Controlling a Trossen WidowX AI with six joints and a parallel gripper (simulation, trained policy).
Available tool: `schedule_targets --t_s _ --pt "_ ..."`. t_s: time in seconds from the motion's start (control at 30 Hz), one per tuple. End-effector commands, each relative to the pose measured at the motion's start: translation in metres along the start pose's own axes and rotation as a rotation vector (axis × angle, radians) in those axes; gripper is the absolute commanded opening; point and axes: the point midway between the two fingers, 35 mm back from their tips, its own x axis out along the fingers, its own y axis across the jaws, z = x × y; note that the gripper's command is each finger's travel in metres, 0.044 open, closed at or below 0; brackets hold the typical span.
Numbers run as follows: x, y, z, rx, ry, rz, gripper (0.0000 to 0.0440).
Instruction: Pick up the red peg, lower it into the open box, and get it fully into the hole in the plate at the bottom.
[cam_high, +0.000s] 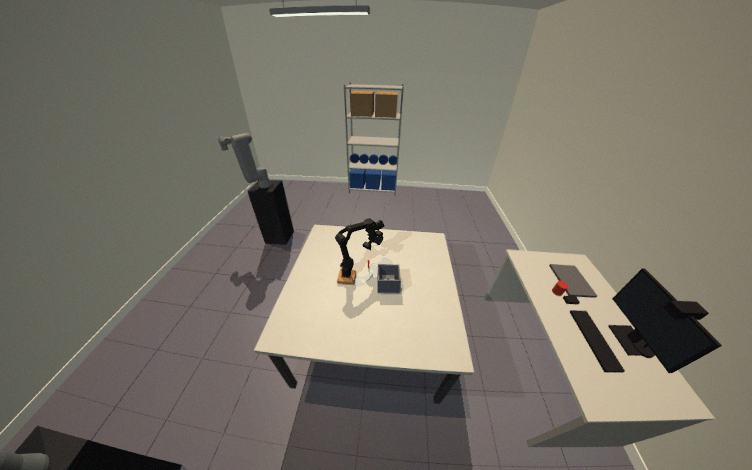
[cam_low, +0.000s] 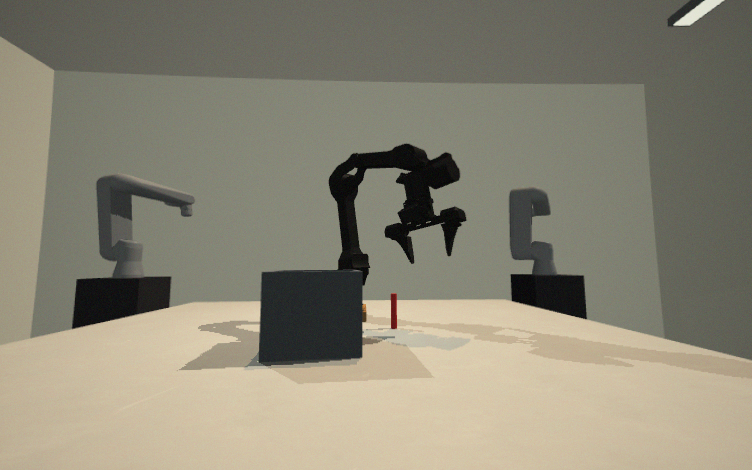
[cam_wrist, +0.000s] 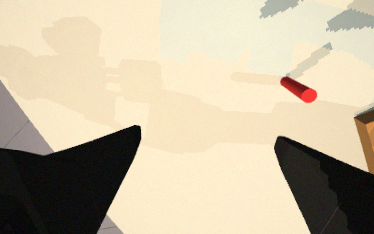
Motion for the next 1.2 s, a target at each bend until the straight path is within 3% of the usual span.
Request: schedule_targets --t_s 0.0,0.47,1.03,1.17 --pt "0.005 -0.015 0.005 0.092 0.017 -0.046 0.044" --pt "0.034 -0.065 0.014 0.381 0.08 -0.197 0.044" --pt "0.089 -0.099 0.013 0.554 0.114 -0.272 0.044" --pt "0.099 -0.103 0.014 0.578 0.107 -0.274 0.0417"
